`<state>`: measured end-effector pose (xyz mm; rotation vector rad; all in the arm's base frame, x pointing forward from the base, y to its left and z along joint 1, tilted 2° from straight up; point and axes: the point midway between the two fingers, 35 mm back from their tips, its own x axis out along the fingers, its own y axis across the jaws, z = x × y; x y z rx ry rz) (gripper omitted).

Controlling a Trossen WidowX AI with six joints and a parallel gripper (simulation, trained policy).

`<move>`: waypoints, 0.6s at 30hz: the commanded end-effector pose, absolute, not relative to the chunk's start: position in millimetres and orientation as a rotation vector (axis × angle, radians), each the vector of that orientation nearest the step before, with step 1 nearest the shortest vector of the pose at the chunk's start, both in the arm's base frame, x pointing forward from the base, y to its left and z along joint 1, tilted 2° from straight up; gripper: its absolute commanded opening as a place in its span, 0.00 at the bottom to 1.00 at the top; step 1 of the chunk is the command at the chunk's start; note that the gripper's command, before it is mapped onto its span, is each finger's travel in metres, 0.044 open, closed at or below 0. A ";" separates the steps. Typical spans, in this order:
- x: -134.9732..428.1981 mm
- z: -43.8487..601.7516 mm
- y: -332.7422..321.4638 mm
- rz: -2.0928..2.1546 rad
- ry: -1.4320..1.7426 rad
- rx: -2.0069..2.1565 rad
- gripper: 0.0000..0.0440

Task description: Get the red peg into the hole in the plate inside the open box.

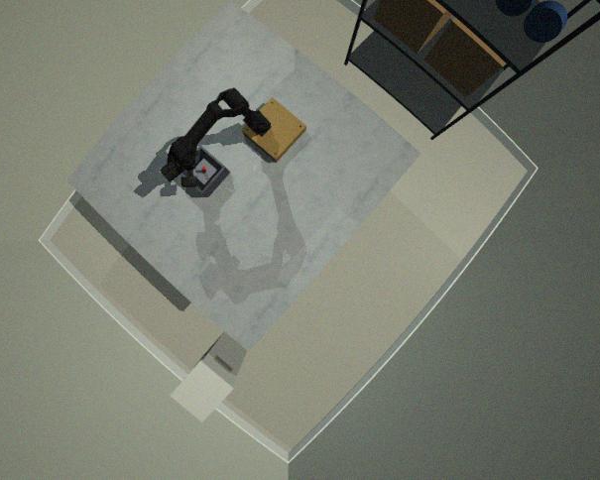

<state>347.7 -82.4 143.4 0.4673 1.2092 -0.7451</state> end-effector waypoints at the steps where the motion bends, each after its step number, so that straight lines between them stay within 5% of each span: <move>1: 346.4 143.8 -81.4 -0.751 1.211 0.464 1.00; 18: 342.5 142.7 -75.3 -0.747 1.229 0.446 1.00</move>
